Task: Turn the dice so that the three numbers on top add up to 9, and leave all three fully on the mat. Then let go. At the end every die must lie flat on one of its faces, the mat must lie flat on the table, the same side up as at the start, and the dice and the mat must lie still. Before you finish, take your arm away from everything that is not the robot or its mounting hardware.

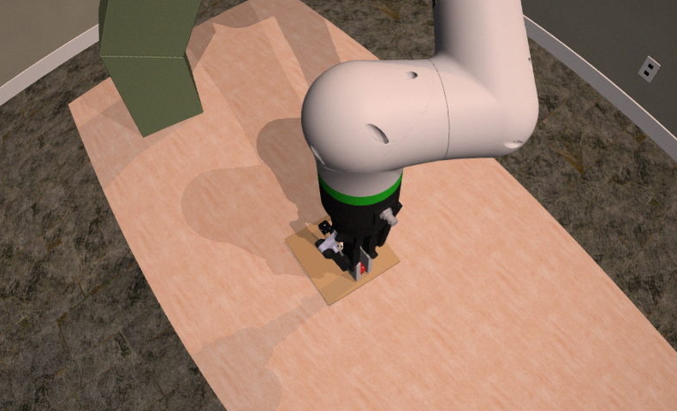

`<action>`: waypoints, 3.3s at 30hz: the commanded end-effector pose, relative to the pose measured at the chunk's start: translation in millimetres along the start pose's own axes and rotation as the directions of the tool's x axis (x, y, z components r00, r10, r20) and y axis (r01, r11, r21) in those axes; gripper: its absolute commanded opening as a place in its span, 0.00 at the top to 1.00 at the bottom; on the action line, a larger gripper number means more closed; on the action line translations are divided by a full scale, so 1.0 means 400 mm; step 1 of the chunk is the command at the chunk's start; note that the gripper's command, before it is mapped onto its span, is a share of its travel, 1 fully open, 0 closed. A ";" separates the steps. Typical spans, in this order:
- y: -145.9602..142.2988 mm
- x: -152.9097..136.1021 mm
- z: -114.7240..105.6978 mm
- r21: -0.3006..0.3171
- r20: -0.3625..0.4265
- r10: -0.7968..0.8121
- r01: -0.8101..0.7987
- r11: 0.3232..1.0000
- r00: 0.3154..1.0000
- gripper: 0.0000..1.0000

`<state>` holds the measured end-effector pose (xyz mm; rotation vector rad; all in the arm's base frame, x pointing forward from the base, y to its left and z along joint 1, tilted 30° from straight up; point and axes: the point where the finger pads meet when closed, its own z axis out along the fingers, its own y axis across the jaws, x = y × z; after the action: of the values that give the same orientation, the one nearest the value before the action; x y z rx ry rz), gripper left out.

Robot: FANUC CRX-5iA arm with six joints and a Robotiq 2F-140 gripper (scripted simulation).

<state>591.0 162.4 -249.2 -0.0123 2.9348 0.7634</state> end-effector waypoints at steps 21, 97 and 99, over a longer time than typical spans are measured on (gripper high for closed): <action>0.000 0.000 0.007 0.000 0.000 0.000 0.000 1.000 1.000 0.93; 0.000 0.000 -0.017 0.000 0.000 0.000 0.000 1.000 1.000 0.81; 0.000 0.000 -0.037 0.000 0.000 0.000 0.000 1.000 1.000 0.81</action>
<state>590.6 160.7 -246.2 -0.0123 2.9347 0.7634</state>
